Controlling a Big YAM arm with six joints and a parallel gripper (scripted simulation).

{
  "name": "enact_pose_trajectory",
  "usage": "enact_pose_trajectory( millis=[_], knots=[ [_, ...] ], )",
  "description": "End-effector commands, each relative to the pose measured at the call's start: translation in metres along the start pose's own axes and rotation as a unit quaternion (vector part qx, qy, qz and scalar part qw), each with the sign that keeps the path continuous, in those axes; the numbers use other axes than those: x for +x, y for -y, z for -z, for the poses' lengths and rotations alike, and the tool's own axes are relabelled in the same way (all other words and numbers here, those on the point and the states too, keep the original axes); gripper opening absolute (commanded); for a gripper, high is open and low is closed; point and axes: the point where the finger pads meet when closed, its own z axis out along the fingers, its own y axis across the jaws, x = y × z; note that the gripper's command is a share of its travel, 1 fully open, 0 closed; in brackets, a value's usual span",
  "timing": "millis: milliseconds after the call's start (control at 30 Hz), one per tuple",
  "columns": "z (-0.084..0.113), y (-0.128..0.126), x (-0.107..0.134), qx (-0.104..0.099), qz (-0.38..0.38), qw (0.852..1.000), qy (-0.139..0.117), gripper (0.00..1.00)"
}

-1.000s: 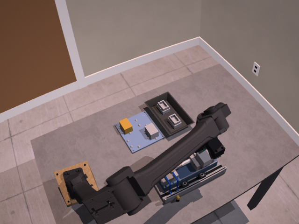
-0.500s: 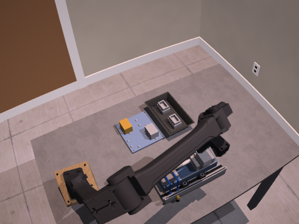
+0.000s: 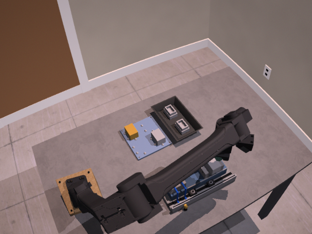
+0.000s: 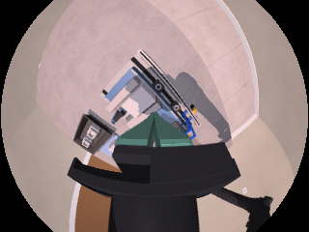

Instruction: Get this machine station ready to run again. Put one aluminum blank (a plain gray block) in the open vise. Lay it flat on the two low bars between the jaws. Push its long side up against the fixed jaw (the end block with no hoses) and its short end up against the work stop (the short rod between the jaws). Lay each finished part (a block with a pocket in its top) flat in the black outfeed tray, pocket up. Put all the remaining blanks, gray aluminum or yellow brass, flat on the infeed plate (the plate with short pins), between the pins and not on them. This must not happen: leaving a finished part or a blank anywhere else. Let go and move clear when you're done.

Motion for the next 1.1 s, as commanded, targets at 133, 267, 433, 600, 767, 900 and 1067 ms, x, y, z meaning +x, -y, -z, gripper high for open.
enact_pose_trajectory(
  millis=[133,267,433,600,767,900,1067],
  knots=[
    [0.0003,0.0060,-0.0239,-0.015,0.226,0.974,0.004,0.00],
    [-0.0009,0.0074,-0.0226,-0.019,0.306,0.952,0.003,0.00],
    [-0.0004,0.0094,-0.0212,-0.022,0.337,0.941,0.004,0.00],
    [0.0005,0.0096,-0.0202,-0.022,0.338,0.941,0.004,0.00],
    [0.0012,0.0094,-0.0197,-0.022,0.338,0.941,0.005,0.00],
    [0.0016,0.0093,-0.0194,-0.022,0.339,0.941,0.005,0.00],
    [0.0013,0.0086,-0.0189,-0.022,0.339,0.940,0.005,0.00]
  ],
)
